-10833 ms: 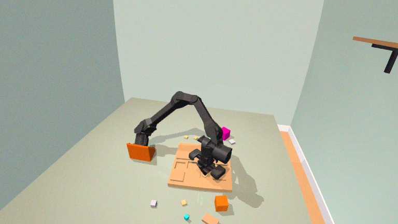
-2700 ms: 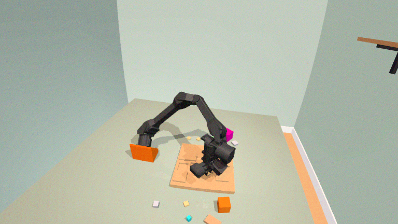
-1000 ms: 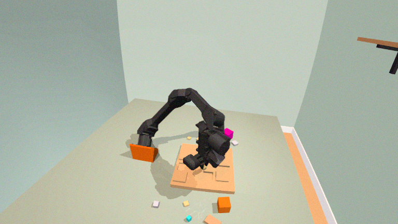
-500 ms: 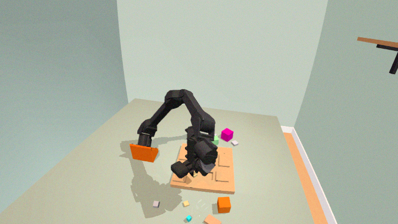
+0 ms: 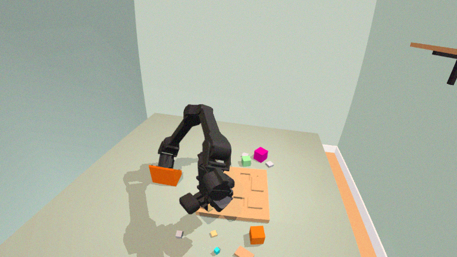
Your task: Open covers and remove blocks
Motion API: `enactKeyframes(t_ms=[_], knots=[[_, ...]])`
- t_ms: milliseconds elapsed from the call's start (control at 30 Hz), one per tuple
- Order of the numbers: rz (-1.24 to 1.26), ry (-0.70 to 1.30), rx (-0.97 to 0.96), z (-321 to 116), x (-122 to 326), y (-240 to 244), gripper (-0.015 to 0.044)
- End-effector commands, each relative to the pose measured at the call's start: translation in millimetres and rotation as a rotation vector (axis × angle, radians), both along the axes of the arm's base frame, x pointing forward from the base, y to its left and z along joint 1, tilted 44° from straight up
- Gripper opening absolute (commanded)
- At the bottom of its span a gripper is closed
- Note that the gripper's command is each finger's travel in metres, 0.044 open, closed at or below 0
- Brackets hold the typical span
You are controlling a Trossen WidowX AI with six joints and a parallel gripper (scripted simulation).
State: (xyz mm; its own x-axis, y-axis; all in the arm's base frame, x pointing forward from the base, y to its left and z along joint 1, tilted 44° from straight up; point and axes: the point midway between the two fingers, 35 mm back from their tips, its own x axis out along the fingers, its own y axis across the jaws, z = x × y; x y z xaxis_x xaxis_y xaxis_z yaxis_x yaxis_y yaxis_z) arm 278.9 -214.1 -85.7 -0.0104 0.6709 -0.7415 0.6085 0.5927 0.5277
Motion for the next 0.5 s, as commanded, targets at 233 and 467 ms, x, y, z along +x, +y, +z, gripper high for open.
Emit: enactKeyframes(t_ms=[233, 467], knots=[[0.004, 0.006, 0.012, -24, -34, -17, 0.0080], [0.004, 0.005, 0.013, -30, -38, -17, 0.0080]])
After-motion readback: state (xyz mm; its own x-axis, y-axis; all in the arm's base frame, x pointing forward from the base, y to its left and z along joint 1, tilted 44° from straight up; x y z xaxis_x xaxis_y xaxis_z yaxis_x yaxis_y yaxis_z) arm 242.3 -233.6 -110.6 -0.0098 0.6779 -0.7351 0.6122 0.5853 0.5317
